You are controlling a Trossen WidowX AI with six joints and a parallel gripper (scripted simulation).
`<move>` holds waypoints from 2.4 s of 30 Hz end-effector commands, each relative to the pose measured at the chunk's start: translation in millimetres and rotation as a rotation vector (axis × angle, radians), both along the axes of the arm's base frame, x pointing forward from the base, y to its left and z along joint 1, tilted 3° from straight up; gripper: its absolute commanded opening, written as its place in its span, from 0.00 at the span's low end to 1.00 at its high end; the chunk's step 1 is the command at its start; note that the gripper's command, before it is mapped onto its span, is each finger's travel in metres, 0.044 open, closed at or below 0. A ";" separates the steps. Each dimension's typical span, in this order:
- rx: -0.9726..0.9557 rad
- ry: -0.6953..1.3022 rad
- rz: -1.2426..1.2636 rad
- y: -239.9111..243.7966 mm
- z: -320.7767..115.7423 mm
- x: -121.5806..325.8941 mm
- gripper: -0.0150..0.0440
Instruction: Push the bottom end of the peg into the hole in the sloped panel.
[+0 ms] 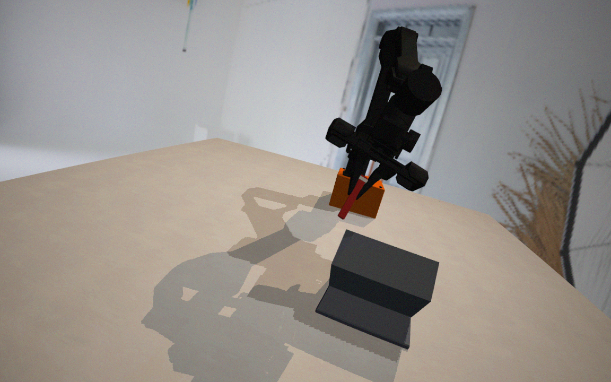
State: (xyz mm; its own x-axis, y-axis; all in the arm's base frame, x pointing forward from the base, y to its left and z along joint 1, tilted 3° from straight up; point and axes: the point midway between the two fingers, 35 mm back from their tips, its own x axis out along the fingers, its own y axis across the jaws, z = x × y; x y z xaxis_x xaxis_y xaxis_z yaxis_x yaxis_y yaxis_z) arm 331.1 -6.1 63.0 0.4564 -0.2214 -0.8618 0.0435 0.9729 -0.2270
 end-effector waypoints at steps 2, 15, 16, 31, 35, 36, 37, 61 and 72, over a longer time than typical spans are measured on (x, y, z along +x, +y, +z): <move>0.004 -0.032 -0.013 6.0 0.6 -1.7 0.25; 0.026 -0.109 -0.033 22.0 2.8 -4.4 0.25; 0.028 -0.115 -0.034 23.3 3.0 -4.7 0.25; 0.067 -0.203 -0.056 41.2 5.8 -9.5 0.25; 0.079 -0.227 -0.062 45.8 6.5 -11.0 0.25; 0.082 -0.232 -0.063 47.0 6.7 -11.4 0.25; 0.086 -0.238 -0.065 48.1 6.9 -11.9 0.25; 0.162 -0.349 -0.092 69.7 9.5 -19.0 0.25; 0.176 -0.366 -0.096 71.7 3.2 -10.1 0.25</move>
